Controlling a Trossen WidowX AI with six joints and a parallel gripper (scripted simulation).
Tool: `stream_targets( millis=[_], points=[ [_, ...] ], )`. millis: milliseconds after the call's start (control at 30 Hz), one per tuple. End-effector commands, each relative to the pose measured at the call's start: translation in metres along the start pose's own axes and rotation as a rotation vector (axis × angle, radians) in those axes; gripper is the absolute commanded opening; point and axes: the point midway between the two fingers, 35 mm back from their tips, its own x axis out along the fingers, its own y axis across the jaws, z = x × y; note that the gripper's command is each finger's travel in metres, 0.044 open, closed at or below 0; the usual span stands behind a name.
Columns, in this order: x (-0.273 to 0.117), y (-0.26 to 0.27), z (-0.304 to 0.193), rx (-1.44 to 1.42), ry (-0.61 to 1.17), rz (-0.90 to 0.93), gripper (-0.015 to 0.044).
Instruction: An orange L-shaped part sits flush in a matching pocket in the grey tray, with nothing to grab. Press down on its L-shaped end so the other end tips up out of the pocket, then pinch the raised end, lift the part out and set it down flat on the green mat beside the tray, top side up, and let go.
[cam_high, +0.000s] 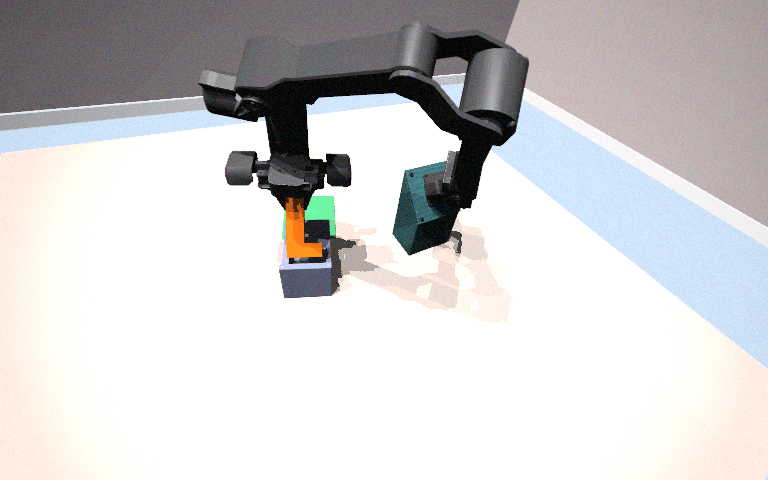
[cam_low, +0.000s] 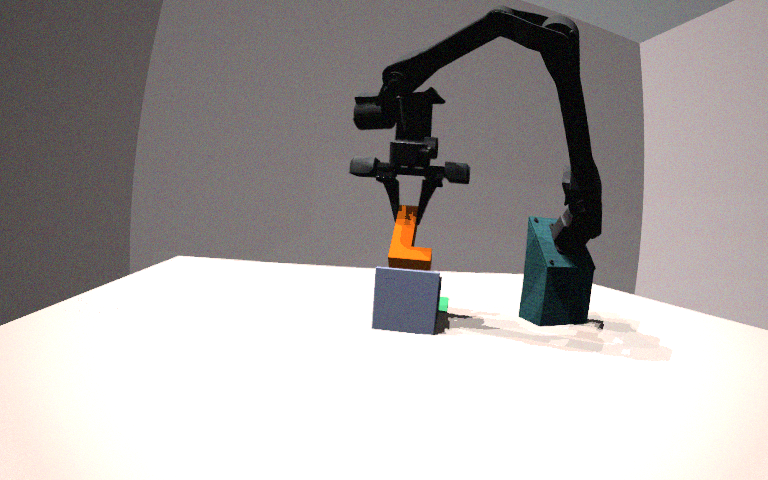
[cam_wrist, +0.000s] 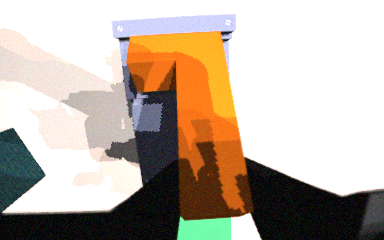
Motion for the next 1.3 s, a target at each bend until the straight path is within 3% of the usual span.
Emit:
stream_targets(
  millis=[0,267,1267],
  points=[
    [-0.002,0.000,-0.001,-0.002,0.005,0.001,0.0000],
    [-0.006,0.001,-0.008,-0.002,0.006,0.001,0.0000],
    [-0.006,0.015,-0.168,-0.001,0.016,-0.002,0.0000]
  ],
)
